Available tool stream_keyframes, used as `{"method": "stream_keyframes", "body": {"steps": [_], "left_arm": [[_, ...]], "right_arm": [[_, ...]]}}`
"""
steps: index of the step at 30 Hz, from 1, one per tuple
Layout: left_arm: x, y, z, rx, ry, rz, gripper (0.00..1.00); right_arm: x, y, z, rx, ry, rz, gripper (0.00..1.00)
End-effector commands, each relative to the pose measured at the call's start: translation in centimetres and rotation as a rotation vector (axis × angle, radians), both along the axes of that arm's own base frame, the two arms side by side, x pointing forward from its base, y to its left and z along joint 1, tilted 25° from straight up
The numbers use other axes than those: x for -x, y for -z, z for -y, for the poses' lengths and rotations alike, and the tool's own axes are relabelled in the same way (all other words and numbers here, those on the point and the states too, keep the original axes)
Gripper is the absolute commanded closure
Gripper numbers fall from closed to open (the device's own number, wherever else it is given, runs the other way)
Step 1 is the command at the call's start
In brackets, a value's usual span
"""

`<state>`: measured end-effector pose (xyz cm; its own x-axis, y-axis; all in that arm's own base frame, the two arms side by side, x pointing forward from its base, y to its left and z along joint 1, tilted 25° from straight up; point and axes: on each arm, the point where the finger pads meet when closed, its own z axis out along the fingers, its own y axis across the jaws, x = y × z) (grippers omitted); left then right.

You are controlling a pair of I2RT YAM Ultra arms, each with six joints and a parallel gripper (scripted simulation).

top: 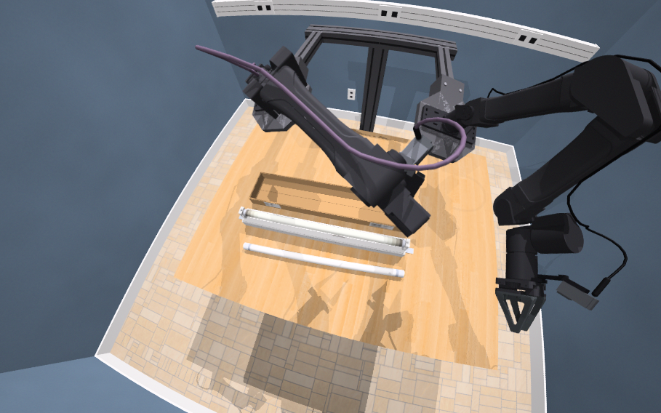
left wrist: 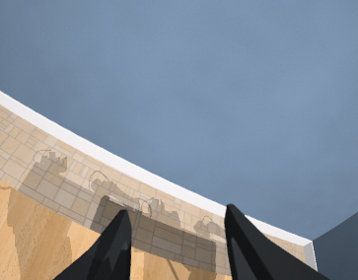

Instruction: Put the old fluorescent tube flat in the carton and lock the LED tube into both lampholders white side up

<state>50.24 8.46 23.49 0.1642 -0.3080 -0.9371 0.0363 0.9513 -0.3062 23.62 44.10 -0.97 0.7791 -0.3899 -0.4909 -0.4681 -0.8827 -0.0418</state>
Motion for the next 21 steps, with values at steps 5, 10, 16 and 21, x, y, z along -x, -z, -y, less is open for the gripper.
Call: {"method": "stream_keyframes", "body": {"steps": [5,10,16,21], "left_arm": [[-1.9,4.5,2.5,-0.145,-0.022,-0.17,0.51],[-2.2,6.8,3.6,-0.244,-0.027,-0.255,0.51],[-2.6,7.2,4.7,-0.409,-0.066,-0.303,0.51],[-1.9,13.5,8.4,-0.523,0.035,-0.473,0.51]], "right_arm": [[-4.0,0.1,1.0,-0.017,0.096,0.138,0.51],[-6.0,1.1,2.1,-0.003,0.15,0.205,0.51],[-6.8,1.6,2.4,-0.021,0.199,0.295,0.51],[-11.2,3.4,7.8,0.064,0.335,0.35,0.51]]}}
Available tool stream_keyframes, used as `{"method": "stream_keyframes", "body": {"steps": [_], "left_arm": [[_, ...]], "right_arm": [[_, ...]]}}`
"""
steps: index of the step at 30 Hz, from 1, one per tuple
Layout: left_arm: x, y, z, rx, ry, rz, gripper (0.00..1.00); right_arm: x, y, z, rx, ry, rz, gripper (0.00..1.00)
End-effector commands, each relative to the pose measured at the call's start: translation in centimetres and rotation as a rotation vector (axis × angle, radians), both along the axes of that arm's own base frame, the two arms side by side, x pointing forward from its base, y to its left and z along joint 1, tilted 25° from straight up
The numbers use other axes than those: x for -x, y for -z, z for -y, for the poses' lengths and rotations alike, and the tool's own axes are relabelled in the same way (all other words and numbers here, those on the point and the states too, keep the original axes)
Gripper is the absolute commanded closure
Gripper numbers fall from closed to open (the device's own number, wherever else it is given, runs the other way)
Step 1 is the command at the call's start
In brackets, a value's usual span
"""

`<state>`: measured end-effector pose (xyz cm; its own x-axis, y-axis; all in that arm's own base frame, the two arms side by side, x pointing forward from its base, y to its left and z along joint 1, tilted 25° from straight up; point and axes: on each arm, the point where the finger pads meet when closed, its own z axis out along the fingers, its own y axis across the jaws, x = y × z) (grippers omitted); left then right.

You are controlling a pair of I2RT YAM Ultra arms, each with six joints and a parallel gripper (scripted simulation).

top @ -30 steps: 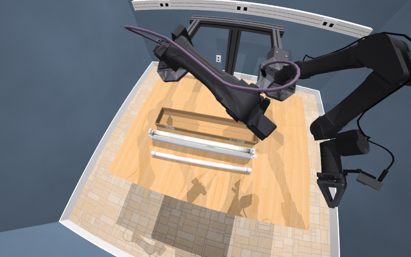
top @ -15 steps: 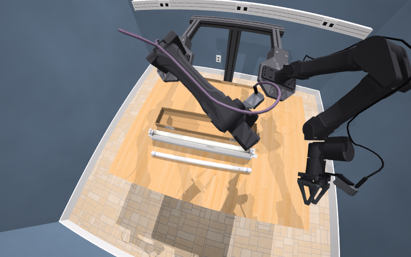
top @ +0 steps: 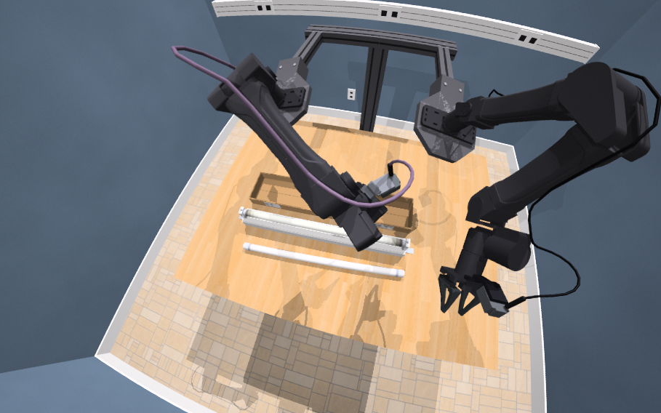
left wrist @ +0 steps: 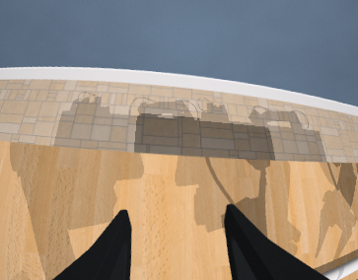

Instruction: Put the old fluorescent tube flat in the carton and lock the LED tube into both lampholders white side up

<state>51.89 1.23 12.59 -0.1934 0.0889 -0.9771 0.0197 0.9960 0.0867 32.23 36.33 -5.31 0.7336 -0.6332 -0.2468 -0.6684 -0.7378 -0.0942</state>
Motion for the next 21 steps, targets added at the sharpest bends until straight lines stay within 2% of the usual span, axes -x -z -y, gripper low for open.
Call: {"method": "stream_keyframes", "body": {"steps": [1,2,4,7,11,19,21], "left_arm": [[-0.2,3.5,1.6,-0.162,0.019,-0.145,0.51],[0.1,4.5,2.1,-0.209,0.032,-0.179,0.51],[0.1,4.5,2.1,-0.209,0.032,-0.179,0.51],[1.2,7.6,3.7,-0.37,0.087,-0.288,0.51],[3.2,11.3,5.7,-0.517,0.157,-0.359,0.51],[7.7,16.7,9.0,-0.813,0.343,-0.519,0.51],[7.7,16.7,9.0,-0.813,0.343,-0.519,0.51]], "right_arm": [[-3.3,-0.7,0.8,-0.028,0.086,0.137,0.51],[-4.0,-0.4,1.6,-0.022,0.113,0.164,0.51],[-4.0,-0.4,1.6,-0.022,0.113,0.164,0.51],[-6.1,0.2,4.2,0.001,0.202,0.251,0.51],[-8.5,0.6,8.6,0.031,0.346,0.372,0.51],[-9.6,1.2,17.2,0.106,0.569,0.514,0.51],[-9.6,1.2,17.2,0.106,0.569,0.514,0.51]]}}
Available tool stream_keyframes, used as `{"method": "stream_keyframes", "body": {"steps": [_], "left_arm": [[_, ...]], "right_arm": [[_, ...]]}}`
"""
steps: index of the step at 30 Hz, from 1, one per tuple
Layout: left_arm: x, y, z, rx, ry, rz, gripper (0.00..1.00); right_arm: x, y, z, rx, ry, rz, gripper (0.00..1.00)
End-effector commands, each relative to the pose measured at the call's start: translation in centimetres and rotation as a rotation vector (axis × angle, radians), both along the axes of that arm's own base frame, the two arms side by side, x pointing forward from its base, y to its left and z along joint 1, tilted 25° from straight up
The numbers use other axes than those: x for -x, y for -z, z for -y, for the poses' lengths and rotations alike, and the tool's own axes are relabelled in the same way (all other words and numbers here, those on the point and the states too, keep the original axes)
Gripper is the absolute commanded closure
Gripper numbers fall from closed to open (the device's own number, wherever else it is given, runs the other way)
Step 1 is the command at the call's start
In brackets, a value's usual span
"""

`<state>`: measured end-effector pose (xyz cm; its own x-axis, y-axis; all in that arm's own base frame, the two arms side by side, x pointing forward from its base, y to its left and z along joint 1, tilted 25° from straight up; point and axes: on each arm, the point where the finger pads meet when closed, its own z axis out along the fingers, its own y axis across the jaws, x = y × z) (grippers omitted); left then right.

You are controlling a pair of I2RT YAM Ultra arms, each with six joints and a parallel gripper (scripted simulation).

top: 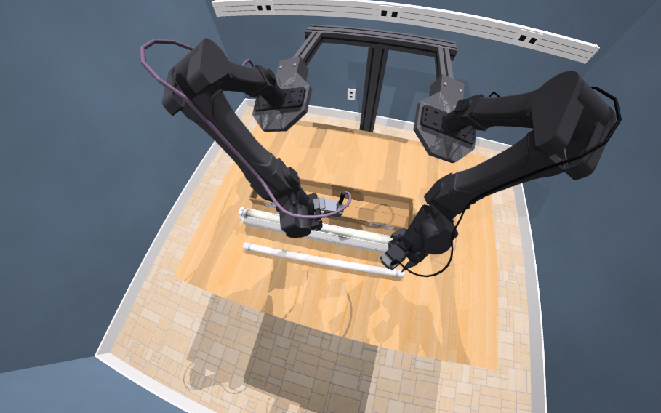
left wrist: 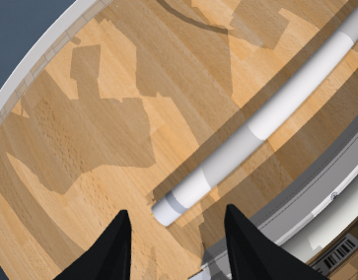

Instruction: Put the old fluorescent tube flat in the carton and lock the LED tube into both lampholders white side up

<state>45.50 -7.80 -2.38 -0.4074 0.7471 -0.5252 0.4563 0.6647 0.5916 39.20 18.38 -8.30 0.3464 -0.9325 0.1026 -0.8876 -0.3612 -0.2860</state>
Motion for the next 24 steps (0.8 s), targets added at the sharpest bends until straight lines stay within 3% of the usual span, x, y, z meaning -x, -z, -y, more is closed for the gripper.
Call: {"method": "stream_keyframes", "body": {"steps": [1,2,8,15,17,18,21,24], "left_arm": [[1.7,1.9,0.3,-0.221,0.09,-0.129,0.51],[3.0,3.3,0.7,-0.246,0.119,-0.153,0.51],[5.6,5.1,2.0,-0.445,0.264,-0.24,0.51],[7.4,6.2,2.9,-0.67,0.436,-0.361,0.51],[7.4,6.2,2.9,-0.67,0.436,-0.361,0.51],[7.8,6.4,2.9,-0.752,0.489,-0.429,0.51],[7.5,6.3,3.2,-0.743,0.481,-0.427,0.51],[8.2,6.8,3.2,-0.747,0.494,-0.459,0.51]], "right_arm": [[-2.4,-1.7,0.0,-0.03,0.057,0.185,0.51],[-2.5,-1.5,2.1,-0.007,0.105,0.204,0.51],[-1.5,-1.7,7.7,0.035,0.255,0.297,0.51],[0.0,-1.8,11.2,0.066,0.346,0.341,0.51],[0.0,-1.8,11.2,0.066,0.346,0.341,0.51],[-0.1,-1.9,10.9,0.061,0.34,0.347,0.51],[-0.1,-1.9,10.1,0.048,0.304,0.326,0.51],[1.3,-0.5,11.7,0.09,0.322,0.256,0.51]]}}
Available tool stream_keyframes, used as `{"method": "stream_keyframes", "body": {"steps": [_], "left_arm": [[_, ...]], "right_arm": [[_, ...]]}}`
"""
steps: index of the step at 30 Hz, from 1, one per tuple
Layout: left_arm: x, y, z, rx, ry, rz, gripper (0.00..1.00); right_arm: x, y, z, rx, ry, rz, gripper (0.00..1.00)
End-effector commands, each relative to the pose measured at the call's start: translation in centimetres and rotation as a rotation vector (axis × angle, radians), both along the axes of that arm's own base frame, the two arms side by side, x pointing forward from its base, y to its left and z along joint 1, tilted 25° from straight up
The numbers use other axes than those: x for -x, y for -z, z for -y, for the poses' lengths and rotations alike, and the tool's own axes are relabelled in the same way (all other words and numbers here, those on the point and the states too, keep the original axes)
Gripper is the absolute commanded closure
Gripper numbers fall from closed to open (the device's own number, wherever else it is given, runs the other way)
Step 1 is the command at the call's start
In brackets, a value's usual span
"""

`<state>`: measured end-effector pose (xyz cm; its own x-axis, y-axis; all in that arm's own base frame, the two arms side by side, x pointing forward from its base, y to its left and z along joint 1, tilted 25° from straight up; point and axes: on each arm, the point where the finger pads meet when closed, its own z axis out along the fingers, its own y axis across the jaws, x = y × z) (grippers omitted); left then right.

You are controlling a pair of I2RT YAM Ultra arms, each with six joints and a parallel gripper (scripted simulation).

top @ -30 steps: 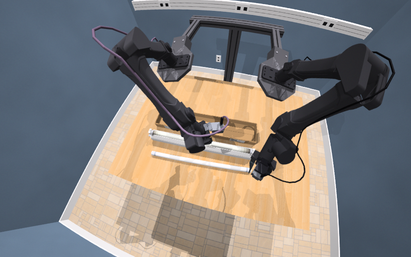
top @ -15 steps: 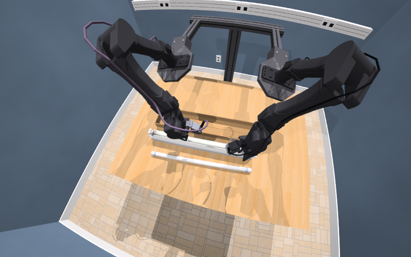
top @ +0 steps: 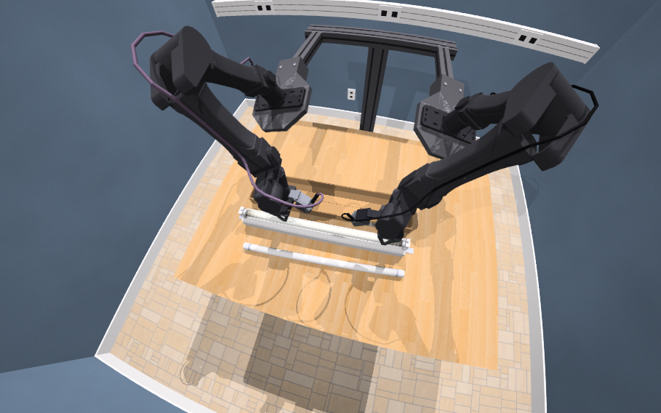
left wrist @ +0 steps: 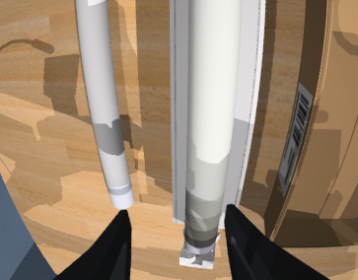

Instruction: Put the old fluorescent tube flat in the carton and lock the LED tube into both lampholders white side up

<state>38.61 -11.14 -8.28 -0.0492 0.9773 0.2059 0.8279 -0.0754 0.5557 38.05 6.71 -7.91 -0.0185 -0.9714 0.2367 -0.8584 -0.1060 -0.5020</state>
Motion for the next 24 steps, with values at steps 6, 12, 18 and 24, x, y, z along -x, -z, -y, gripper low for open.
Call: {"method": "stream_keyframes", "body": {"steps": [6,12,18,24], "left_arm": [[2.0,1.4,-0.4,-0.069,0.01,-0.099,0.51],[1.7,1.7,-1.4,-0.044,-0.02,-0.096,0.51],[1.7,0.7,-0.7,-0.019,-0.004,-0.058,0.51],[1.0,1.2,-0.6,-0.015,-0.011,-0.055,0.51]], "right_arm": [[-0.7,-0.8,-0.8,-0.009,-0.007,0.015,0.51],[-1.0,-1.0,-0.3,-0.008,0.012,0.022,0.51],[-0.2,-0.5,0.0,0.001,0.013,0.002,0.51],[-0.2,-0.5,0.1,-0.001,0.016,0.003,0.51]]}}
